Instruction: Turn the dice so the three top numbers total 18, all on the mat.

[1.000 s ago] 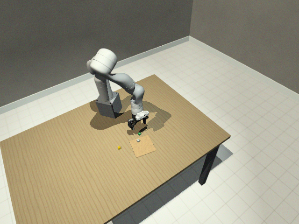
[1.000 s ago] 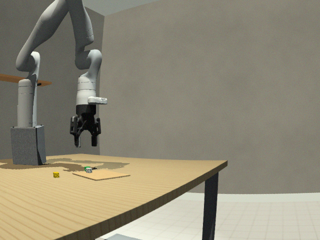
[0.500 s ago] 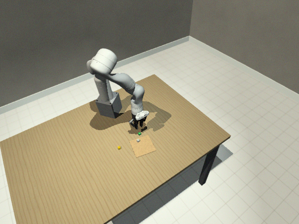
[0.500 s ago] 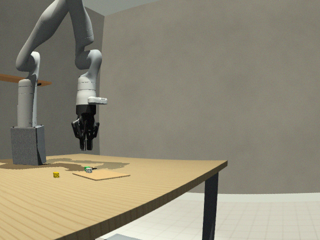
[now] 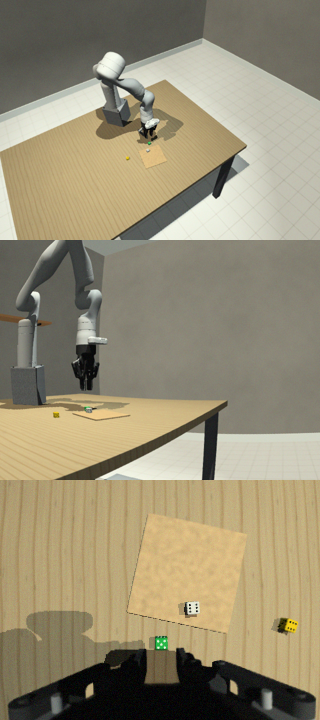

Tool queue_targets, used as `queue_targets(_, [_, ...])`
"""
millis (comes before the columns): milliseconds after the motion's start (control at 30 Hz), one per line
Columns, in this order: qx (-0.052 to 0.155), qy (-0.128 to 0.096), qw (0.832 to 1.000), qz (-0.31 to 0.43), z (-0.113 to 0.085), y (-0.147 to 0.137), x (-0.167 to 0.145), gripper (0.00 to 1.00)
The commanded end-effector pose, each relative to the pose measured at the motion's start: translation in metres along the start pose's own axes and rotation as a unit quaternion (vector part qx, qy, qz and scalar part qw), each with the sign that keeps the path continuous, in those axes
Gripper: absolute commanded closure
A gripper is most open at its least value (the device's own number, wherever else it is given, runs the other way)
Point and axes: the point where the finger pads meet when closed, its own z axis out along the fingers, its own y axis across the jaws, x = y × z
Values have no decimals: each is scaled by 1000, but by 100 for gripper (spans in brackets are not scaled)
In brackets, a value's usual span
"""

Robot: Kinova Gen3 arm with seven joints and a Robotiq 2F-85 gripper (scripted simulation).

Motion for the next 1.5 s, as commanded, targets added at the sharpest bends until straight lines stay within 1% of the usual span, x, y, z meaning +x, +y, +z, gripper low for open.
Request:
queue_targets(0, [0,1,1000,0,0,0,0,69])
queue_targets(367, [0,1,1000,0,0,0,0,69])
queue_targets(633, [0,0,1000,0,4,0,1,69])
queue_targets(933, [0,0,1000,0,12,0,1,69])
queue_targets(1467, [0,0,1000,0,34,0,1,69])
